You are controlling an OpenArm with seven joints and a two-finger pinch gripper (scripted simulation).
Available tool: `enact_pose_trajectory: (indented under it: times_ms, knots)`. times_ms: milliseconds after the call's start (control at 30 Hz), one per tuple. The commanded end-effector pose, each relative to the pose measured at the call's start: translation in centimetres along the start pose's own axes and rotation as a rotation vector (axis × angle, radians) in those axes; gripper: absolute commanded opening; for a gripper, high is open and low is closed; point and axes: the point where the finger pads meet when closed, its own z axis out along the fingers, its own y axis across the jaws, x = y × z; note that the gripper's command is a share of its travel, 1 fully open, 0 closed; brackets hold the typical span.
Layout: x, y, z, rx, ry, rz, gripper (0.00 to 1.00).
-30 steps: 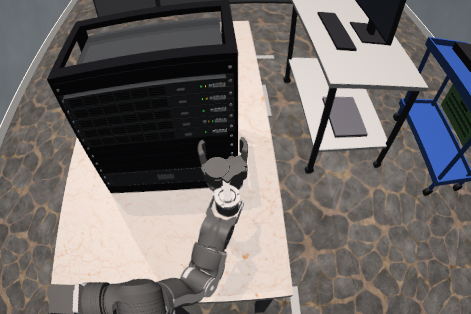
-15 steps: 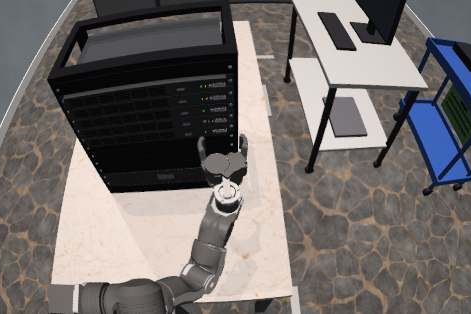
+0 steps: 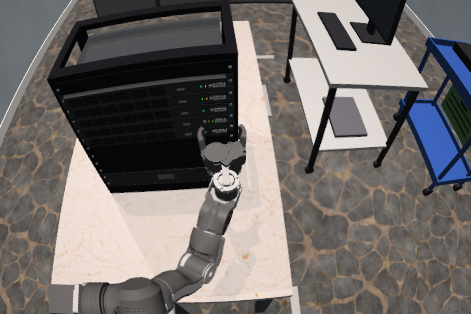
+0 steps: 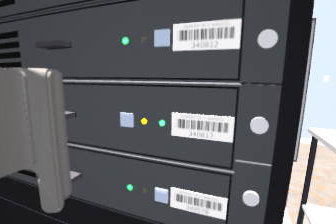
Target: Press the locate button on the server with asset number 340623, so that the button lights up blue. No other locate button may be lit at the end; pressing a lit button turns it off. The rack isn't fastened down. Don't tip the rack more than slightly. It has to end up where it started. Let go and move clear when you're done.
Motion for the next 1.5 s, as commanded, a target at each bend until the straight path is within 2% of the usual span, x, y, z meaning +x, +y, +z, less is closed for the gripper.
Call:
enact_pose_trajectory:
  times_ms: [0, 233, 1467]
  knots:
    - [0.18, 0.1, 0.26, -0.006, 0.008, -0.009, 0.6]
    - [0.19, 0.1, 1.07, -0.006, 0.008, -0.009, 0.6]
    - [0.19, 0.1, 1.09, -0.006, 0.008, -0.009, 0.6]
